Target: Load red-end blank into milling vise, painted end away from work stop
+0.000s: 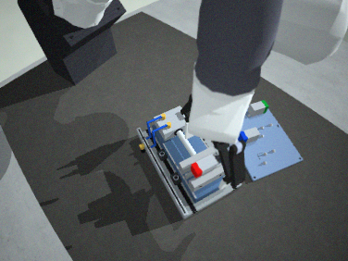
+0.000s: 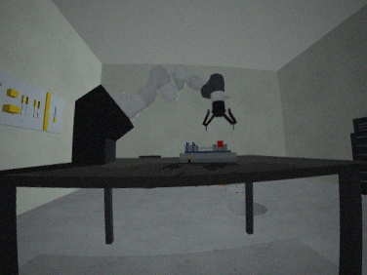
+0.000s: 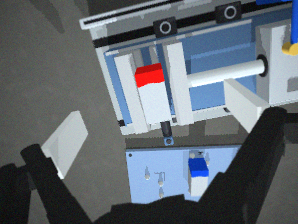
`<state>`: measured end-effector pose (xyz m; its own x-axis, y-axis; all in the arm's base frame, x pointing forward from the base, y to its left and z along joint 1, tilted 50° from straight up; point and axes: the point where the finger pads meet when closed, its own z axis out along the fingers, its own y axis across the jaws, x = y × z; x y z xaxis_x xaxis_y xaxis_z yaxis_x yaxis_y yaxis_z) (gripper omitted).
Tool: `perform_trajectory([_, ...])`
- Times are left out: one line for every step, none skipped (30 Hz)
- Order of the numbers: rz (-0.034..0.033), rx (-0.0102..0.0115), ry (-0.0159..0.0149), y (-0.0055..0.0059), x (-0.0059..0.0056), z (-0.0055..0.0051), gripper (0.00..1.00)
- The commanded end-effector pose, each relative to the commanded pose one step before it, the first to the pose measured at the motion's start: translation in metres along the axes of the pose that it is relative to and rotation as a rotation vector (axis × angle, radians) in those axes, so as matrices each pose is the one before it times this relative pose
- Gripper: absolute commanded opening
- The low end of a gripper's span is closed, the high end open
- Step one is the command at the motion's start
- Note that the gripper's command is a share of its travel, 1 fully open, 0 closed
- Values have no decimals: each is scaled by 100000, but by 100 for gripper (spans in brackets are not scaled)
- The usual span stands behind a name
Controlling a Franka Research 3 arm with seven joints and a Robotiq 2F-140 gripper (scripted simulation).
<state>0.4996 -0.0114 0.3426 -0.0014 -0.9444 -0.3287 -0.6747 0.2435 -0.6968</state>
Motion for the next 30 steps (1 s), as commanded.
perform_trajectory([559,-300,-288,152,-108,-35,100])
perform_trajectory([0,0,0,0,0,0,100])
perform_trajectory([0,0,0,0,0,0,100])
perform_trajectory([0,0,0,0,0,0,100])
perform_trajectory([0,0,0,0,0,0,100])
perform_trajectory([0,0,0,0,0,0,100])
perform_trajectory([-337,201,192,-56,40,-9,100])
perform_trajectory([84,-50,-48,75,-56,-37,100])
perform_trajectory([84,-50,-48,75,-56,-37,100])
perform_trajectory([84,-50,-48,75,-56,-37,100])
perform_trajectory([84,-50,-48,75,-56,-37,100])
perform_trajectory([0,0,0,0,0,0,100])
perform_trajectory([0,0,0,0,0,0,100])
perform_trajectory([0,0,0,0,0,0,100])
perform_trajectory([0,0,0,0,0,0,100])
perform_trajectory([0,0,0,0,0,0,100])
perform_trajectory([0,0,0,0,0,0,100])
perform_trajectory([0,0,0,0,0,0,100])
perform_trajectory([0,0,0,0,0,0,100])
perform_trajectory([0,0,0,0,0,0,100])
perform_trajectory([0,0,0,0,0,0,100])
perform_trajectory([0,0,0,0,0,0,100])
perform_trajectory([0,0,0,0,0,0,100])
perform_trajectory([-354,195,188,-110,78,31,100])
perform_trajectory([89,-49,-47,20,-13,3,100])
perform_trajectory([89,-49,-47,20,-13,3,100])
perform_trajectory([89,-49,-47,20,-13,3,100])
perform_trajectory([89,-49,-47,20,-13,3,100])
perform_trajectory([0,0,0,0,0,0,100])
perform_trajectory([0,0,0,0,0,0,100])
